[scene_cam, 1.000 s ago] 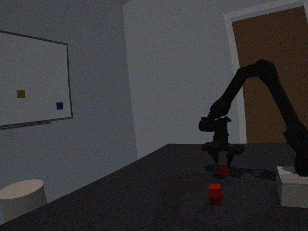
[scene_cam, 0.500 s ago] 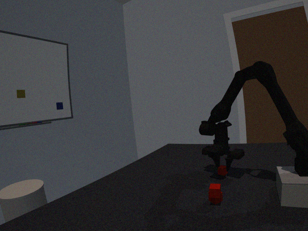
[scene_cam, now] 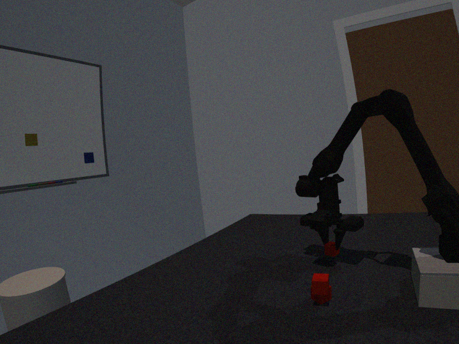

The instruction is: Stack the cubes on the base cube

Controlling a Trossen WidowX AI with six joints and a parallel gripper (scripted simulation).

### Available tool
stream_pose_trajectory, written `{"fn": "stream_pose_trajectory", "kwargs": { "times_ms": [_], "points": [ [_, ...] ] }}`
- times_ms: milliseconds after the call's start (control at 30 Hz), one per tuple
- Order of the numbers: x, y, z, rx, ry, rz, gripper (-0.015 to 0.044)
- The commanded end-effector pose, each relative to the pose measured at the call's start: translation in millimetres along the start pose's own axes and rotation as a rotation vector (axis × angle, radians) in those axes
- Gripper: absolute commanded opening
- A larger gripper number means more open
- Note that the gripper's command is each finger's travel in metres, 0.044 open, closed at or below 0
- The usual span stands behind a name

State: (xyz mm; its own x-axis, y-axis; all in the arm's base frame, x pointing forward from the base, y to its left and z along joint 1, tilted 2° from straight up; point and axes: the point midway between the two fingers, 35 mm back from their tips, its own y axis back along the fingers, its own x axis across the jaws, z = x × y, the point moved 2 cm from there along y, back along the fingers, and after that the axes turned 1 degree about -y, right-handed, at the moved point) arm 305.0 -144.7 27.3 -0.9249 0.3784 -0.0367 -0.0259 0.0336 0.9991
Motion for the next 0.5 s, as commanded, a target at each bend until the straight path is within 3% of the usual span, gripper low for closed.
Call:
{"fn": "stream_pose_trajectory", "kwargs": {
  "times_ms": [0, 467],
  "points": [
    [-3.4, 15.4, -0.2, 0.001, 0.002, -0.014, 0.0105],
    [-2.9, 59.6, -0.2, 0.001, 0.002, -0.014, 0.0105]
  ]
}}
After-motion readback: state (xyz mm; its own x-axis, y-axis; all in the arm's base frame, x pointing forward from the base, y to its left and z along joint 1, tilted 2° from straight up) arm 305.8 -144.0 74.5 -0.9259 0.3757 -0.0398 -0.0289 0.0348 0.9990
